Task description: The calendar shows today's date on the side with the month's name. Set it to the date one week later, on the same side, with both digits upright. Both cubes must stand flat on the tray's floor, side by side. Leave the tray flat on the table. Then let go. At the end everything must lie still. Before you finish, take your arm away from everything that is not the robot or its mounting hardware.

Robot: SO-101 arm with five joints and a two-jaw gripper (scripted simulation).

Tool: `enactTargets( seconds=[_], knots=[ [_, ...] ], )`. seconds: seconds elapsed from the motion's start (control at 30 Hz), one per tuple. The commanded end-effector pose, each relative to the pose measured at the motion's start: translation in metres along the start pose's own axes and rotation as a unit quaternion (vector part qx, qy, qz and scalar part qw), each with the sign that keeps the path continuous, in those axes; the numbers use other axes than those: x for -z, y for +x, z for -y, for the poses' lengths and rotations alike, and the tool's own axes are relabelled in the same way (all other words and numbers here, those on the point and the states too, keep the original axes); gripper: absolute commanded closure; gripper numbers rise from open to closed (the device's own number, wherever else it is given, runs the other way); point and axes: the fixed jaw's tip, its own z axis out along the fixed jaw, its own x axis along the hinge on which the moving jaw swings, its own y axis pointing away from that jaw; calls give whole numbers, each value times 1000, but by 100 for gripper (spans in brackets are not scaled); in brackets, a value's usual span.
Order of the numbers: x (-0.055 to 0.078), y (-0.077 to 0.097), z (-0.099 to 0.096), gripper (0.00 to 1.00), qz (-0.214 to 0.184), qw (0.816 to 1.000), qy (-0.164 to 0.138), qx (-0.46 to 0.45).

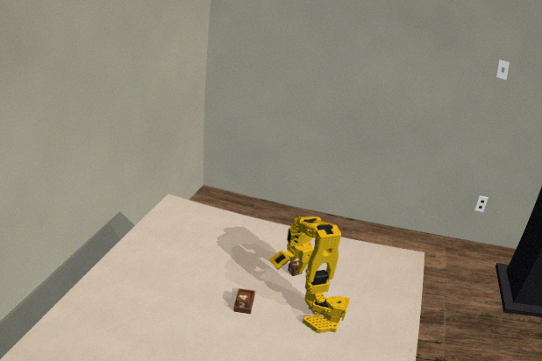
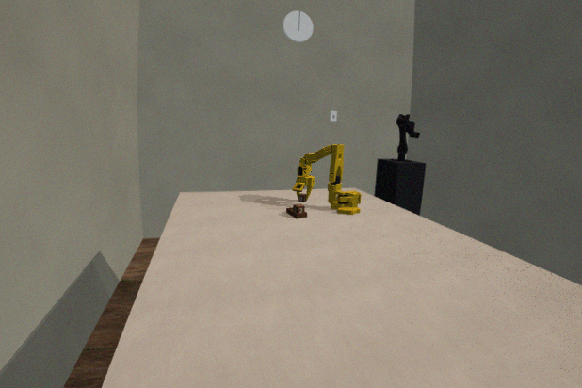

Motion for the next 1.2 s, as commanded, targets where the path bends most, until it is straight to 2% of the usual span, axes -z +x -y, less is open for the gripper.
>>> enactTargets(
  seconds=[0.0, 0.5, 0.83, 1.17],
  knots=[
    [5, 1, 7, 82, -3, 1000, 16, -1],
    [5, 1, 8, 84, -3, 1000, 16, -1],
    [5, 1, 8, 99, -3, 1000, 16, -1],
    [6, 1, 8, 100, -3, 1000, 16, -1]
  ],
)
